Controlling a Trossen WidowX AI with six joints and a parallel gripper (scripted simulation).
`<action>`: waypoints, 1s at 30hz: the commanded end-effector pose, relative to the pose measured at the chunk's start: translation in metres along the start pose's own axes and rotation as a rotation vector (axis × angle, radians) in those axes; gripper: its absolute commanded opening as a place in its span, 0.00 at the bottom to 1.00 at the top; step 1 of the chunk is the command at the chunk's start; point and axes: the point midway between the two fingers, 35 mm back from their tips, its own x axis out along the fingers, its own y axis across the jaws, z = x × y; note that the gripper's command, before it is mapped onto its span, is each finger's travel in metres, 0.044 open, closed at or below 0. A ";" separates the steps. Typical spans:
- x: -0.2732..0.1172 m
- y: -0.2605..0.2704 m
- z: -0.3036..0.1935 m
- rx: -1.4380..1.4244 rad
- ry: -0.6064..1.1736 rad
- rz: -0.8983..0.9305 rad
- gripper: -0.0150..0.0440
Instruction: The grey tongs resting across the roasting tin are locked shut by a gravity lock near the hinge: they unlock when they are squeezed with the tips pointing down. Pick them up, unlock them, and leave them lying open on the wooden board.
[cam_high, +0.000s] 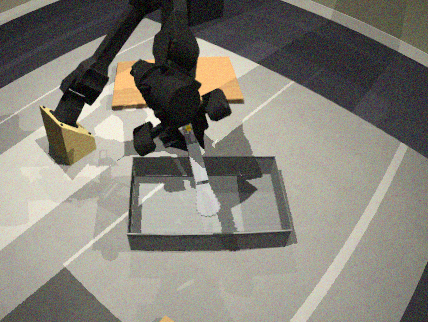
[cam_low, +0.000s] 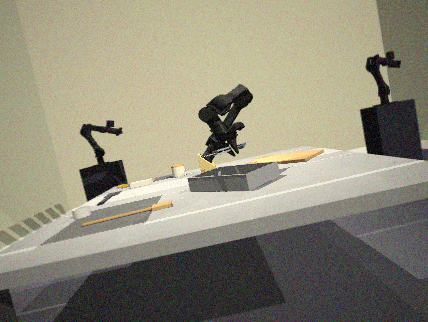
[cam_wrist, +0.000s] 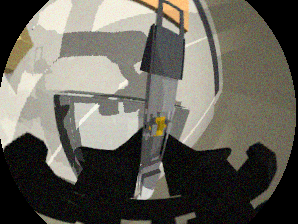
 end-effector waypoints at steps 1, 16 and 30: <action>0.001 -0.002 -0.003 -0.007 0.008 0.075 0.00; 0.000 0.001 -0.002 -0.015 0.006 0.421 0.00; 0.000 -0.002 0.004 0.011 0.005 0.448 0.00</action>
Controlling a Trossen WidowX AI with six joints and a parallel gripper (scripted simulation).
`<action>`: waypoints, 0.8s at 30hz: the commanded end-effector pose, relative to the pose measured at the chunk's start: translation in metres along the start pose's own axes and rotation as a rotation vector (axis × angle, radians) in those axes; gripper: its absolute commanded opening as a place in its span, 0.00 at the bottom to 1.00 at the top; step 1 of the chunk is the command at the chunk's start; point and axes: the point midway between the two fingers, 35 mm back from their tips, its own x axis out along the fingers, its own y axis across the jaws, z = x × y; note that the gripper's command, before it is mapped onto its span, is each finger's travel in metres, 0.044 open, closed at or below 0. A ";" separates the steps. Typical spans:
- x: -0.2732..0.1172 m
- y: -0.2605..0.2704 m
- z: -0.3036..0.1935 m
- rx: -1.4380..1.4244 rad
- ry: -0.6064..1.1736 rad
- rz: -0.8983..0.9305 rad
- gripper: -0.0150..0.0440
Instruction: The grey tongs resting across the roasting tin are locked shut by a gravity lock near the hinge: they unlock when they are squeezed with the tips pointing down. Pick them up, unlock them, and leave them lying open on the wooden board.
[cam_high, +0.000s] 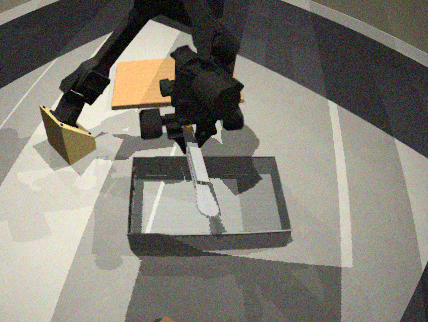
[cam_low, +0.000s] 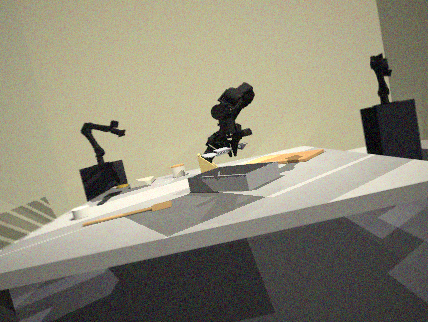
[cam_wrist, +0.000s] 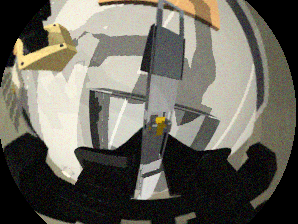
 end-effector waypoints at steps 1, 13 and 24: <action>-0.003 -0.006 0.007 0.028 0.003 0.001 0.00; -0.021 -0.046 0.066 0.263 0.010 0.007 0.00; -0.039 -0.070 0.131 0.491 0.009 0.002 0.00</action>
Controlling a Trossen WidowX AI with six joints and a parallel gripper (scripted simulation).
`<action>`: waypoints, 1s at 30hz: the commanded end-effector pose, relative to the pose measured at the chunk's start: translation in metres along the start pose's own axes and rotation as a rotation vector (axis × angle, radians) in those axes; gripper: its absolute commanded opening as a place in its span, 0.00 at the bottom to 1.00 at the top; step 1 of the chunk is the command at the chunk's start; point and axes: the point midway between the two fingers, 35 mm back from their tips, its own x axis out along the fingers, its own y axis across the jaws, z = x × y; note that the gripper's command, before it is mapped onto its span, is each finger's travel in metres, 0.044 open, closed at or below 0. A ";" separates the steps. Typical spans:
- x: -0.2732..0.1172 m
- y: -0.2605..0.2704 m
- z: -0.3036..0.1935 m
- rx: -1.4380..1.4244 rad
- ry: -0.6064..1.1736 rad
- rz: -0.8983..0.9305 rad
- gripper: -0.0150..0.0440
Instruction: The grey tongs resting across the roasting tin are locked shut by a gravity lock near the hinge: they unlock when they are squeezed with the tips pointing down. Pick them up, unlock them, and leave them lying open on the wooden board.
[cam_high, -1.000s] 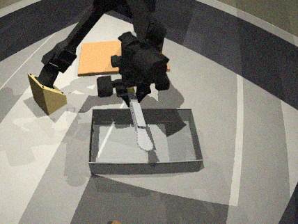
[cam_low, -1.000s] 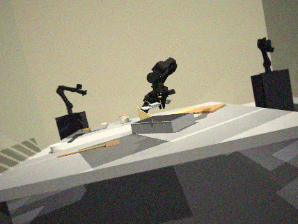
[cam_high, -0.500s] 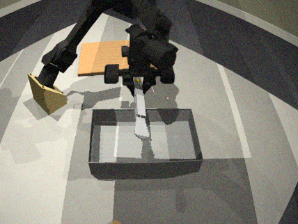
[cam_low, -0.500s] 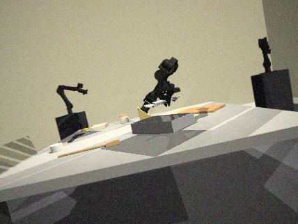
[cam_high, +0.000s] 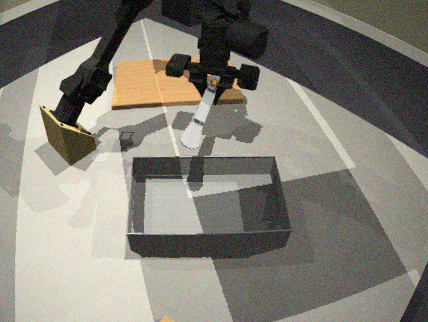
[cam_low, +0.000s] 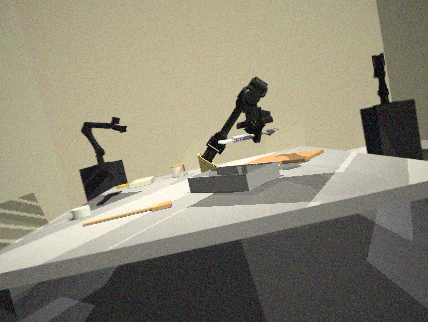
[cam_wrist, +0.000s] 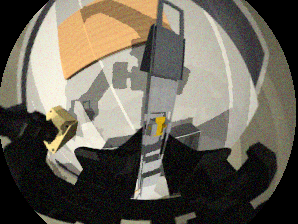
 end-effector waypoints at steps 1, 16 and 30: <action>-0.009 0.003 0.026 0.077 0.004 -0.010 0.00; -0.025 0.021 0.079 0.260 -0.007 -0.011 0.00; -0.009 0.039 0.112 0.370 0.067 0.057 0.00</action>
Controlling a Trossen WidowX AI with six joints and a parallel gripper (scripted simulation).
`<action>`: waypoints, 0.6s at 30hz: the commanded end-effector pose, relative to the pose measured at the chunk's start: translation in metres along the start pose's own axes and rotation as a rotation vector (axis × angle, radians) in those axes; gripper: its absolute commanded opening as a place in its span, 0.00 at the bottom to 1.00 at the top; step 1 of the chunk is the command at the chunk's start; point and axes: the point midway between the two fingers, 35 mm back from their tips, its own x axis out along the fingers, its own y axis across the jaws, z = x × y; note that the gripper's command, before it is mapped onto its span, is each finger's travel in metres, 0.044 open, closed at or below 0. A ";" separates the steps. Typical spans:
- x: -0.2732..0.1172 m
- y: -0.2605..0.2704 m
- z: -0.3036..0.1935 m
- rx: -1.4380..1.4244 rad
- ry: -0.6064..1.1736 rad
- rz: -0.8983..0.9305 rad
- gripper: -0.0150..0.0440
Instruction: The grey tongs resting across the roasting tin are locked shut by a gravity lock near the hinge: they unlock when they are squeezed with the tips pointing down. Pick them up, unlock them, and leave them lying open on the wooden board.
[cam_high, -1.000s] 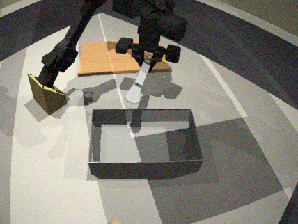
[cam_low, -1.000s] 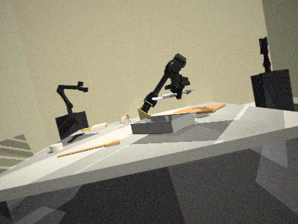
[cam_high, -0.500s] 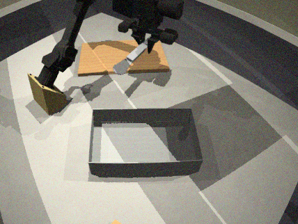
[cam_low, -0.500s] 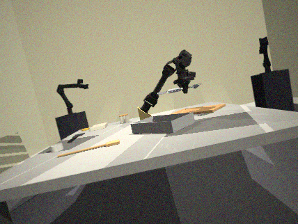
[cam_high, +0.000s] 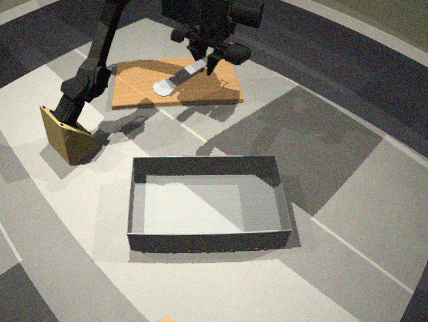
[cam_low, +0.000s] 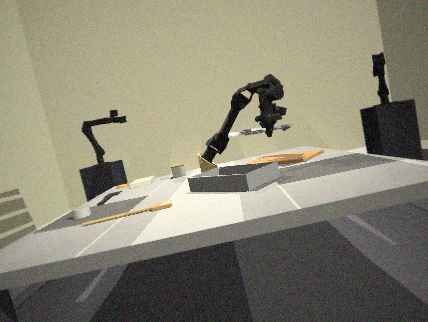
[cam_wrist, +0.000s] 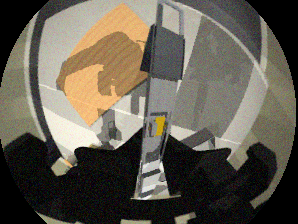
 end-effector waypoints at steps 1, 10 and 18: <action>0.002 0.008 0.008 0.032 0.029 0.000 0.00; 0.009 0.028 0.022 0.106 0.076 0.008 0.00; 0.013 0.045 0.034 0.180 0.106 0.001 0.00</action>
